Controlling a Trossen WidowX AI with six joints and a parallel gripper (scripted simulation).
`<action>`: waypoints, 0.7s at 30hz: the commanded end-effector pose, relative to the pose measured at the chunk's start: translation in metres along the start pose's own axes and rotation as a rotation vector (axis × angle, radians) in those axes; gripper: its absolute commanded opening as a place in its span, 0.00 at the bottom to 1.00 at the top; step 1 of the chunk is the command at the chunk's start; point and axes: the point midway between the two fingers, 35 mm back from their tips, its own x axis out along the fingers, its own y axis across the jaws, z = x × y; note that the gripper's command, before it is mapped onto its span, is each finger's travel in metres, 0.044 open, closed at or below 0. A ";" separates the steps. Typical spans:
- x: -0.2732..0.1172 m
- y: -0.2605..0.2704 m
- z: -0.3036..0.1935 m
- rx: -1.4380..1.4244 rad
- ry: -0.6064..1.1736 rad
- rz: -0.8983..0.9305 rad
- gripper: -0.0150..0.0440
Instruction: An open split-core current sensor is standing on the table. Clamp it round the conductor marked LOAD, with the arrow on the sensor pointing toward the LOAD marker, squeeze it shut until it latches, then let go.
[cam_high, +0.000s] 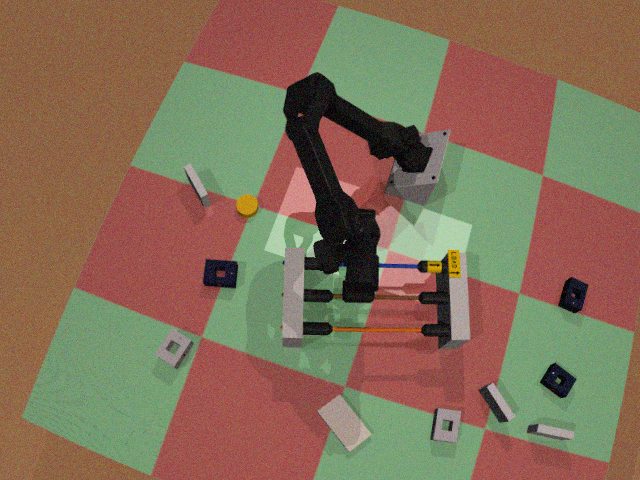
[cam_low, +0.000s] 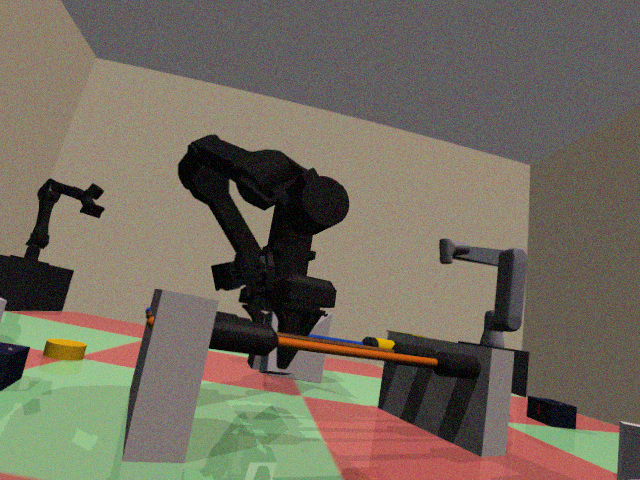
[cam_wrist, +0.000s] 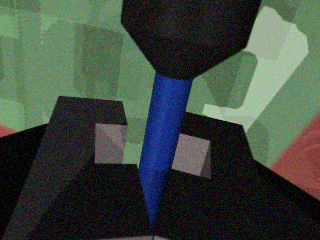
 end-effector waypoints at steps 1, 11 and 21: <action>0.000 0.000 0.000 0.002 0.000 0.001 0.25; -0.002 0.000 0.000 -0.001 0.001 0.026 0.25; -0.014 0.001 0.000 -0.005 -0.002 0.187 0.25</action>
